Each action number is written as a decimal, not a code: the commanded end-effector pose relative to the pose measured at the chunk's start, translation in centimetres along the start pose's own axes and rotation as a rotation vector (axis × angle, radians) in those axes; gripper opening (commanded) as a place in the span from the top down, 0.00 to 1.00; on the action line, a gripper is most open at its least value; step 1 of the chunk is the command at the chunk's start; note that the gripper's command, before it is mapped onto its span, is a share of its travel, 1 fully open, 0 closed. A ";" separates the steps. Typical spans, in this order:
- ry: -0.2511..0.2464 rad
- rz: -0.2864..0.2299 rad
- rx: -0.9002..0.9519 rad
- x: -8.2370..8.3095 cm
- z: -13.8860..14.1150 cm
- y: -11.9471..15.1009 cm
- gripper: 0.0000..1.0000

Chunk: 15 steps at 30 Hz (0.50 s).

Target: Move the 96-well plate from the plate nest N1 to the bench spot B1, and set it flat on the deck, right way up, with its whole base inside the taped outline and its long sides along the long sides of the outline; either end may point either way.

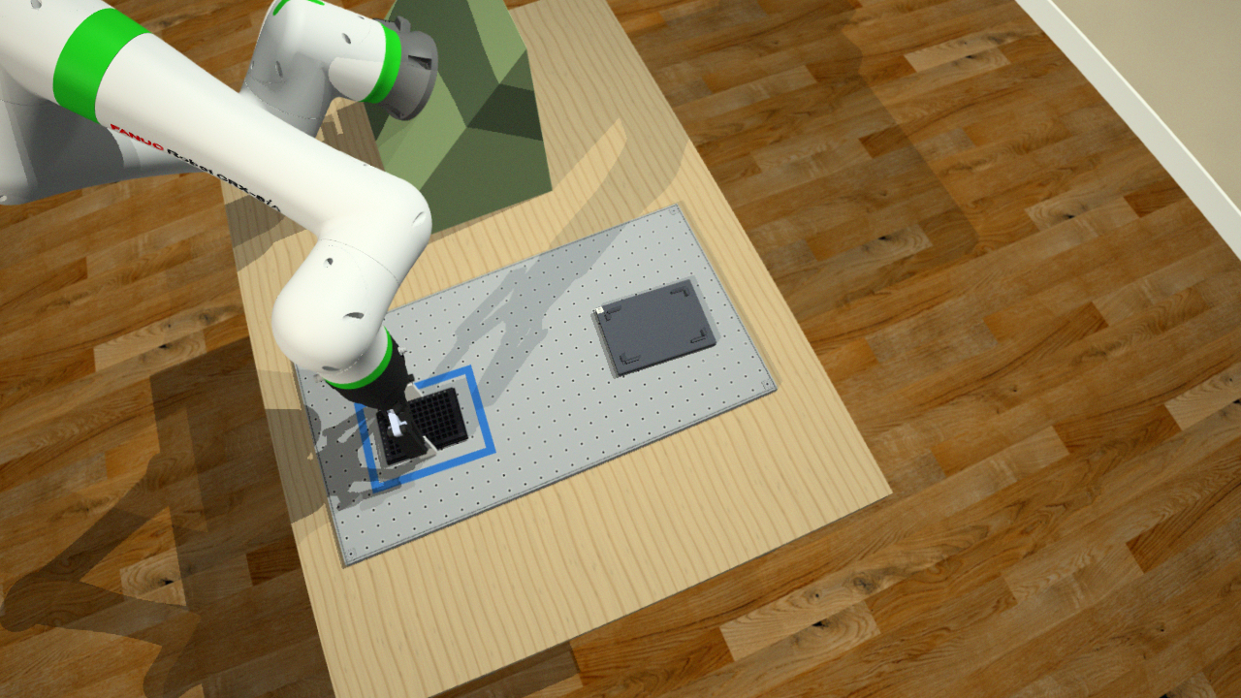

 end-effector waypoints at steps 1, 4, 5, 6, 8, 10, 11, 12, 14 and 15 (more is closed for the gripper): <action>0.000 0.000 0.000 0.0 0.0 0.0 1.00; 0.000 0.000 0.000 0.0 0.0 0.0 1.00; 0.000 0.000 0.000 -0.1 0.0 0.0 1.00; 0.000 0.000 0.000 -0.1 0.0 0.0 1.00; 0.000 0.000 0.000 -0.1 0.0 0.0 1.00; 0.000 0.000 0.000 -0.1 0.0 0.0 1.00; 0.000 0.000 0.000 -0.2 0.0 0.0 1.00; 0.000 0.000 0.000 -0.2 0.0 0.0 1.00; 0.000 0.000 0.000 -0.2 0.0 0.0 1.00; 0.000 0.000 0.000 -0.2 0.0 0.0 1.00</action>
Point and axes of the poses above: the point where the finger pads meet when closed, its own x axis back along the fingers, its own z axis across the jaws, y = z × x, the point moved 2 cm from there along x, back along the fingers, and after that the axes turned 10 degrees about -x, right-handed, at the moved point
